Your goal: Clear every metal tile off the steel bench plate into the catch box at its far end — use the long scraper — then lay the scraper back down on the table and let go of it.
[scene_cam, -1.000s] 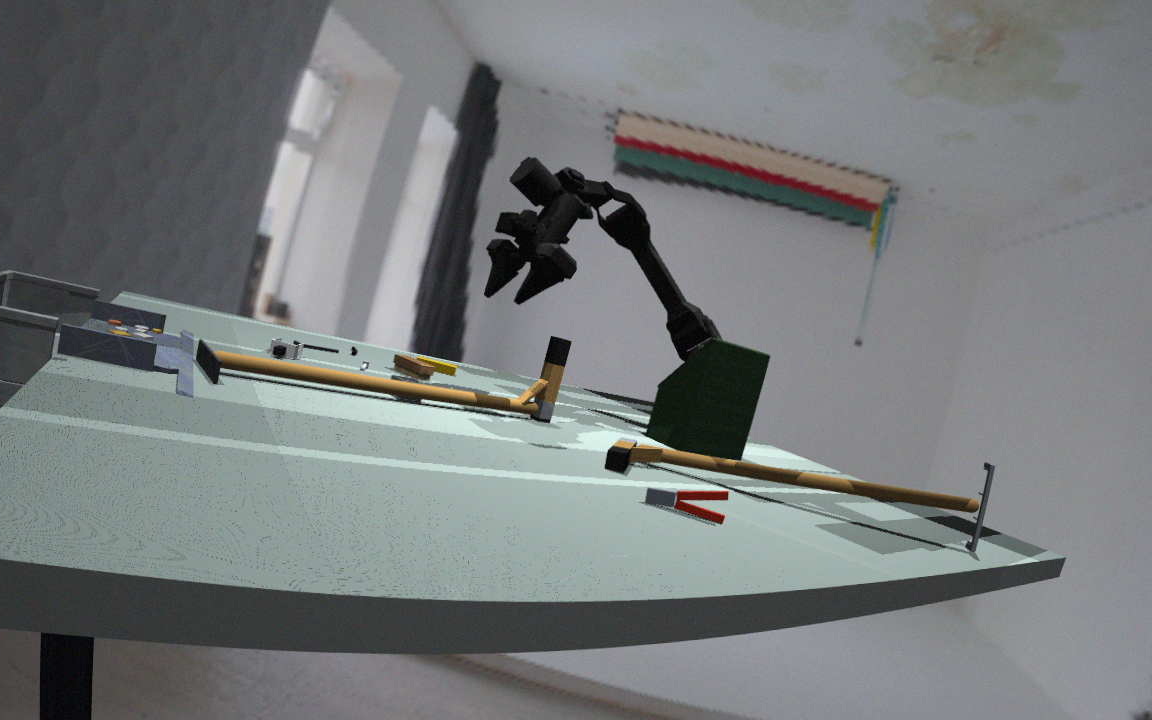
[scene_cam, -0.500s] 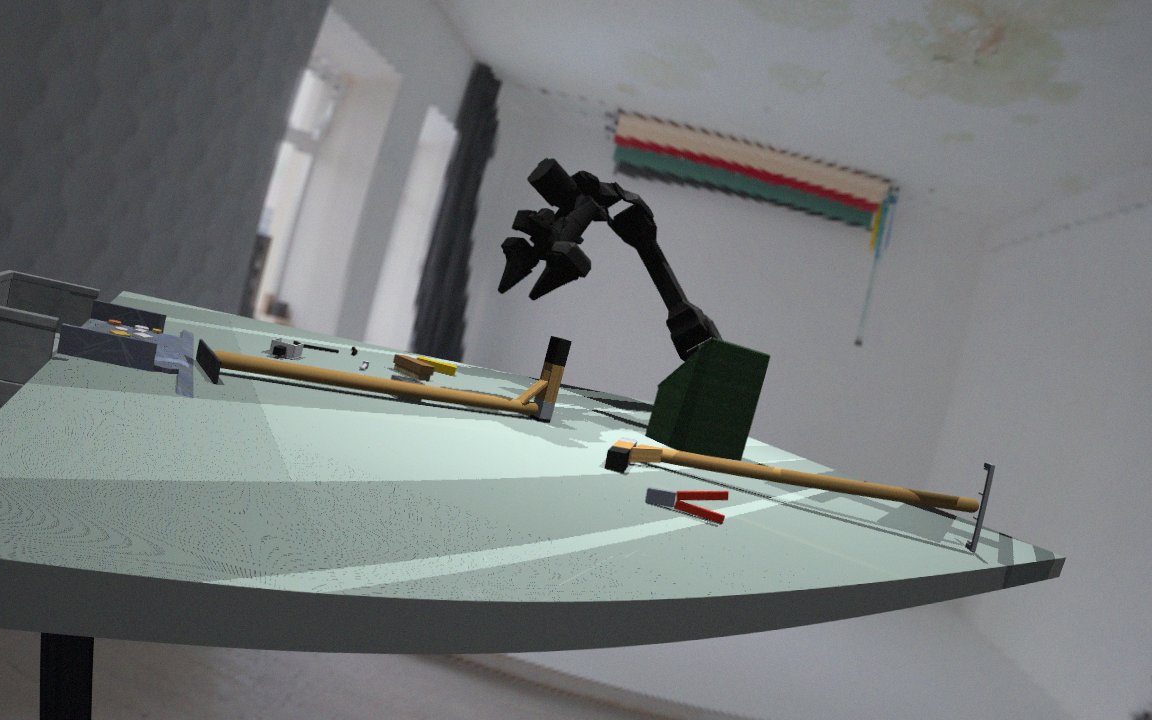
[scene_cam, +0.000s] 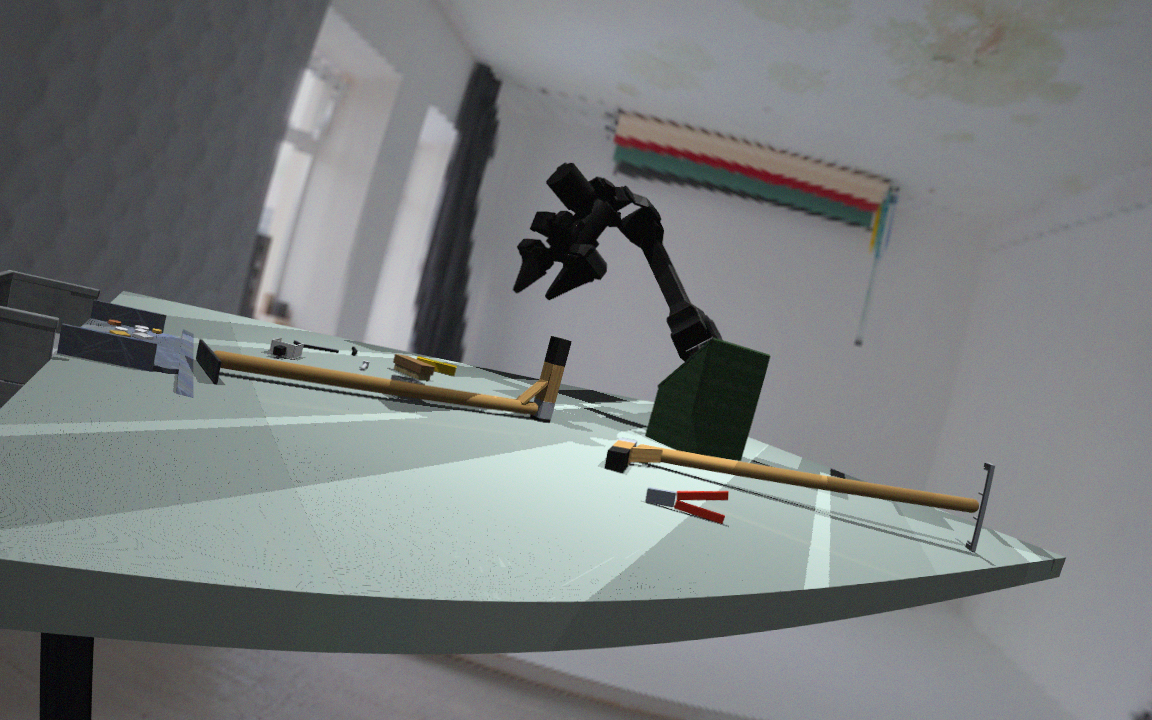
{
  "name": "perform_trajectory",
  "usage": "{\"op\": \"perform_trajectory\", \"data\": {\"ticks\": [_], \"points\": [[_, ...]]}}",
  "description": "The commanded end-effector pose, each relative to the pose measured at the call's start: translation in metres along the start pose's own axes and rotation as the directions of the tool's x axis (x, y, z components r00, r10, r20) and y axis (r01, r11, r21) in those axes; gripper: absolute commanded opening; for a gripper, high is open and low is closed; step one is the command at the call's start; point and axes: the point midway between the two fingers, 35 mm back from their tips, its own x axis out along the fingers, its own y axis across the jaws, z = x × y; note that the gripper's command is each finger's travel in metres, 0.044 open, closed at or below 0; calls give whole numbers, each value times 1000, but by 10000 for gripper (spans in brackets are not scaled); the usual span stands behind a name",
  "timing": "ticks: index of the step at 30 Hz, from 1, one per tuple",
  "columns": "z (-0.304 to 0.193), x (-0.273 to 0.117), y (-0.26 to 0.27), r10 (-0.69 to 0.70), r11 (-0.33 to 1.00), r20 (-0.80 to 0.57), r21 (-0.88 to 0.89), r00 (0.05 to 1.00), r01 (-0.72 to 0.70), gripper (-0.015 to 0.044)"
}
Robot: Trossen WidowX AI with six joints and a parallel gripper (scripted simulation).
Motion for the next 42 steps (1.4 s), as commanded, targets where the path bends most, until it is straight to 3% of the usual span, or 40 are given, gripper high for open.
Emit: {"op": "perform_trajectory", "data": {"ticks": [1,42], "points": [[-7,-6,0,-2,1000,14,-7,1000,2,440],[-96,-39,3,10,999,137,-39,991,-5,440]]}}
